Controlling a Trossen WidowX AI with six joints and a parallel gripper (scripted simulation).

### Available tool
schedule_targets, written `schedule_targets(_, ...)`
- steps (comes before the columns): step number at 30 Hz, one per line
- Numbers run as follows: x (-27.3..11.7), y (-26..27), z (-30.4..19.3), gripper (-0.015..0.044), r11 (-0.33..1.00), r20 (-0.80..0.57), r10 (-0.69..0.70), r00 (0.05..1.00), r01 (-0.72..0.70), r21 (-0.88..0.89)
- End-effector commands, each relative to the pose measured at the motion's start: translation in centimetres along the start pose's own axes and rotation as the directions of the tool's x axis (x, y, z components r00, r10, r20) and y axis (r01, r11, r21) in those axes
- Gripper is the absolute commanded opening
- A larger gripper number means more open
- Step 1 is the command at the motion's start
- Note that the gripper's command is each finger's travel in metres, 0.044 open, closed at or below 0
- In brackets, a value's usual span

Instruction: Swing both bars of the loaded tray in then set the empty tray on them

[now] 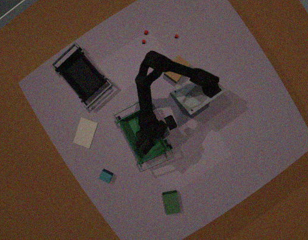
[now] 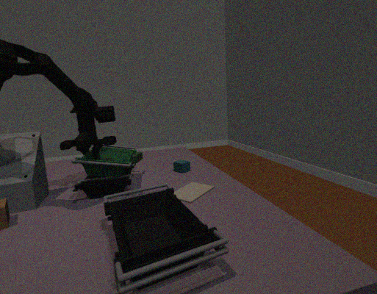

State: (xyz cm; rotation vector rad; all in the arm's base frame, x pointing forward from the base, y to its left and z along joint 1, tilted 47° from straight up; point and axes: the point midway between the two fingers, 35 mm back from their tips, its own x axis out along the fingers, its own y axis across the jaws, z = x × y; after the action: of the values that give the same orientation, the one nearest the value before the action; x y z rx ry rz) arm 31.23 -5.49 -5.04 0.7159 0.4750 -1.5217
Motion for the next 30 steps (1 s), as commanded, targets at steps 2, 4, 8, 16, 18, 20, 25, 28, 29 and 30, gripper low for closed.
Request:
schedule_targets(2,0.81,-0.51,0.22,0.0,1.0,0.002,-0.018,1.0,0.018,-0.003)
schedule_targets(4,1.18,-0.74,0.31,0.0,1.0,0.003,-0.026,1.0,0.026,-0.004)
schedule_targets(8,1.23,-0.77,0.33,0.0,1.0,0.003,-0.027,1.0,0.027,-0.004)
schedule_targets(16,1.23,-0.77,0.33,0.0,1.0,0.003,-0.027,1.0,0.027,-0.004)
schedule_targets(18,1.23,-0.77,0.33,0.0,1.0,0.003,-0.027,1.0,0.027,-0.004)
schedule_targets(20,1.23,-0.77,0.33,0.0,1.0,0.003,-0.027,1.0,0.027,-0.004)
schedule_targets(25,1.23,-0.77,0.33,0.0,1.0,0.003,-0.027,1.0,0.027,-0.004)
schedule_targets(28,1.23,-0.77,0.33,0.0,1.0,0.003,-0.027,1.0,0.027,-0.004)
schedule_targets(29,1.23,-0.77,0.33,0.0,1.0,0.003,-0.027,1.0,0.027,-0.004)
schedule_targets(30,1.23,-0.77,0.33,0.0,1.0,0.003,-0.027,1.0,0.027,-0.004)
